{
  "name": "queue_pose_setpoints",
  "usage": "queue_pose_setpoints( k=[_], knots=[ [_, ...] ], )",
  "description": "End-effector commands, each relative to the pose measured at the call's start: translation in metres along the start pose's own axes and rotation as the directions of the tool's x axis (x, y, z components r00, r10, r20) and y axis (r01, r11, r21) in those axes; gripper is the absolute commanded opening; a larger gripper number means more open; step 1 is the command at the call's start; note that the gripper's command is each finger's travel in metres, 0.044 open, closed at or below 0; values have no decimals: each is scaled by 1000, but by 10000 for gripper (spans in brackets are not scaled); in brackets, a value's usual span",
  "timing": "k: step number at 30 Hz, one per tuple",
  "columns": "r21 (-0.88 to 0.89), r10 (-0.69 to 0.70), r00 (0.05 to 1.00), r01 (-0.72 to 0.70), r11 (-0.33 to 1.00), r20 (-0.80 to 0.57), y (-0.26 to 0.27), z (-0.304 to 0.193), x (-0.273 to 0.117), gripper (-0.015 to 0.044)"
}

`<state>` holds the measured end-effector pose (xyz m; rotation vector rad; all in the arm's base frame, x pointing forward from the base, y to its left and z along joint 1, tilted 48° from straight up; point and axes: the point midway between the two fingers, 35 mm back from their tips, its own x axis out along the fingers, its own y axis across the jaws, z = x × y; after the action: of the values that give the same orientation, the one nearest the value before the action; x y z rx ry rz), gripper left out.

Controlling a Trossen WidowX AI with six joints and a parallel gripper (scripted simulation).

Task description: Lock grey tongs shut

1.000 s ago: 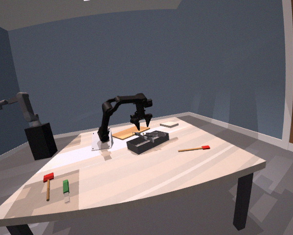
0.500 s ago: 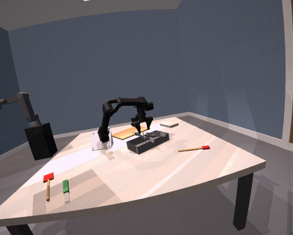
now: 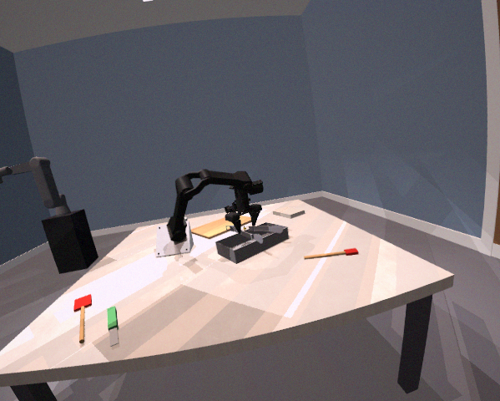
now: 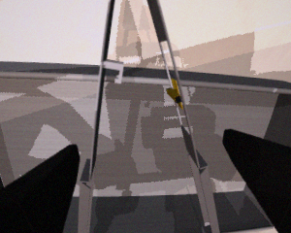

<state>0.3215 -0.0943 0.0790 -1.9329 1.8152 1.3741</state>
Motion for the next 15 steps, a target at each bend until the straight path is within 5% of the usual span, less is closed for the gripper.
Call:
queue_pose_setpoints(
  k=[1,15],
  knots=[
    [-4,2,1000,-2,1000,-4,2,0,7,440],
    [-4,4,1000,-4,1000,-7,5,1,29,440]
  ],
)
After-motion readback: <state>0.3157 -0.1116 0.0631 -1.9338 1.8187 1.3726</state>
